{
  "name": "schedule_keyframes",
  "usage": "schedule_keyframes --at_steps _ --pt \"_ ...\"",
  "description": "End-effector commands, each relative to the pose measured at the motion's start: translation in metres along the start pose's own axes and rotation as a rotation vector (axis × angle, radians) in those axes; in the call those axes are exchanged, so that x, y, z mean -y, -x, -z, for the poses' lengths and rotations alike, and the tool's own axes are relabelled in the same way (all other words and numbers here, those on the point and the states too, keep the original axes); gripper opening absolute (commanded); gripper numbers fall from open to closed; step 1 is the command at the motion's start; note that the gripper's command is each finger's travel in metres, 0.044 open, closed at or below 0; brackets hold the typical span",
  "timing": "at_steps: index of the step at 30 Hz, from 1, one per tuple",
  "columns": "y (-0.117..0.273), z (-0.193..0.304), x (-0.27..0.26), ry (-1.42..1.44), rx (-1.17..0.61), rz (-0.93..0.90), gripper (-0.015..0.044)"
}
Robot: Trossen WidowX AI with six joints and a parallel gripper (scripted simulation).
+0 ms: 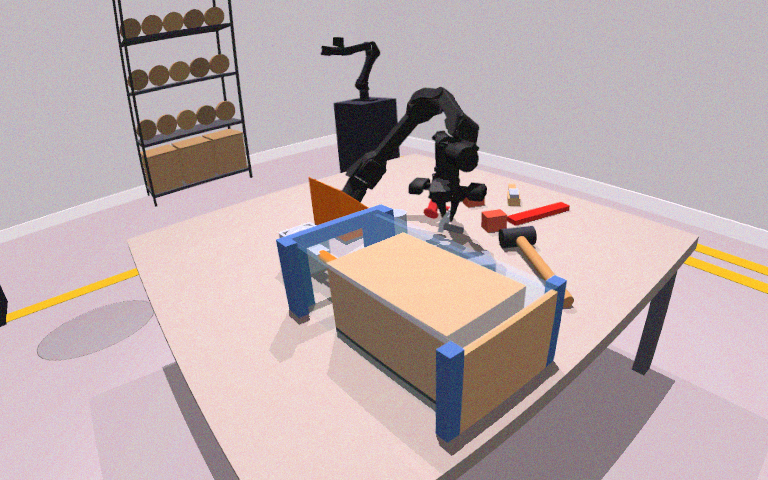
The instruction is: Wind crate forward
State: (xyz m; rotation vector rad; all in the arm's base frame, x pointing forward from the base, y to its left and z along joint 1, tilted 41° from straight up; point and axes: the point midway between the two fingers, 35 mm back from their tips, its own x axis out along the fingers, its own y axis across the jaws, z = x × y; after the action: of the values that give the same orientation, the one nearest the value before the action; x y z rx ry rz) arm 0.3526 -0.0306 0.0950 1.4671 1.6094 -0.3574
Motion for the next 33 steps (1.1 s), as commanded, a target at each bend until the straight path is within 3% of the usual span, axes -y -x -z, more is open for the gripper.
schedule_keyframes --at_steps 1,4,25,33 --pt "0.065 0.000 0.004 -0.017 0.020 -0.023 0.0000" --pt "0.089 0.004 0.008 -0.025 0.018 -0.027 0.0000" --pt "0.087 0.005 0.008 -0.027 0.013 -0.029 0.0000" --pt "0.094 -0.037 0.037 0.049 0.042 -0.018 0.0000"
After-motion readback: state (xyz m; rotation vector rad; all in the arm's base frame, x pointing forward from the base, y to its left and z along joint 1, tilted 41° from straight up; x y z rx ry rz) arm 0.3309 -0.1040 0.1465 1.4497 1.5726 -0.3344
